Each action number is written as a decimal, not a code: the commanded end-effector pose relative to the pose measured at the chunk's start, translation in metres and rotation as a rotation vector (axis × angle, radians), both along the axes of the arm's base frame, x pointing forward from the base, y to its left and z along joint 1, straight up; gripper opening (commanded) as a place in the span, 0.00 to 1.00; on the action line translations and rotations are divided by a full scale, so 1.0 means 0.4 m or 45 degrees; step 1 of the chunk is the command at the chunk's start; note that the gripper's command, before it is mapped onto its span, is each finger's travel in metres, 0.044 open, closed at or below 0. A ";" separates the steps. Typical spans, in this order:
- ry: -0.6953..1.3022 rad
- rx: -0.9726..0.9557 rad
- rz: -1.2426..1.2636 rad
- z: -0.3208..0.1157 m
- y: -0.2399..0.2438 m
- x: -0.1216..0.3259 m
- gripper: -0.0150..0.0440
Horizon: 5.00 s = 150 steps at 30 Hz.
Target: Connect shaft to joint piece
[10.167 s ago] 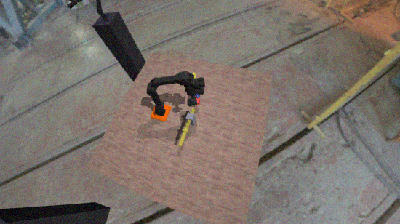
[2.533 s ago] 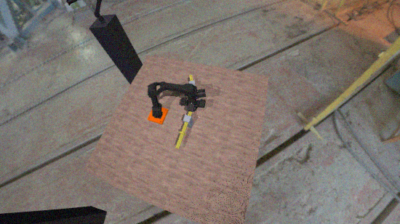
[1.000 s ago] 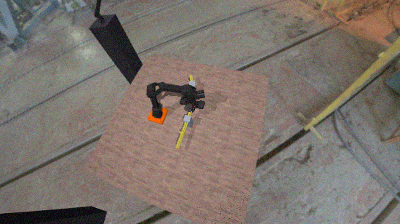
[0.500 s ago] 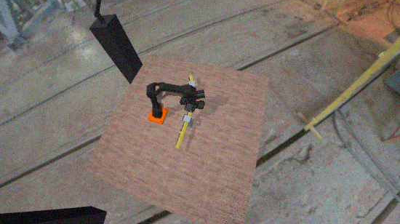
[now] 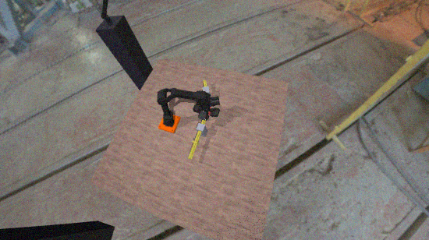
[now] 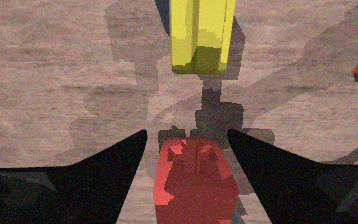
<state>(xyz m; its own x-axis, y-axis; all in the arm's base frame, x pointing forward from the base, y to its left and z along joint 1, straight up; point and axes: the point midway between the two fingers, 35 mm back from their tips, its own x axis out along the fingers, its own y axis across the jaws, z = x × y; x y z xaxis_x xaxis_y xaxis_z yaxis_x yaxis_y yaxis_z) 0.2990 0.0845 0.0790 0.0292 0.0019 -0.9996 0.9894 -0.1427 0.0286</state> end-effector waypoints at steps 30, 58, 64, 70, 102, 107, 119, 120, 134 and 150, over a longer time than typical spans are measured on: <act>-0.023 -0.053 0.458 0.171 0.007 0.011 1.00; -0.123 -0.094 1.529 0.402 -0.002 -0.017 1.00; -0.122 -0.084 1.484 0.400 -0.007 -0.015 1.00; -0.118 0.031 1.266 0.372 -0.043 -0.014 1.00; -0.099 0.634 0.028 0.261 -0.224 -0.040 1.00; -0.099 0.646 0.002 0.259 -0.227 -0.041 1.00; -0.221 0.440 0.174 0.259 -0.544 -0.036 1.00; -0.228 0.412 0.198 0.258 -0.588 -0.047 1.00; -0.224 0.261 0.312 0.241 -0.815 -0.145 1.00; -0.196 -0.061 -0.013 0.088 -0.799 -0.140 1.00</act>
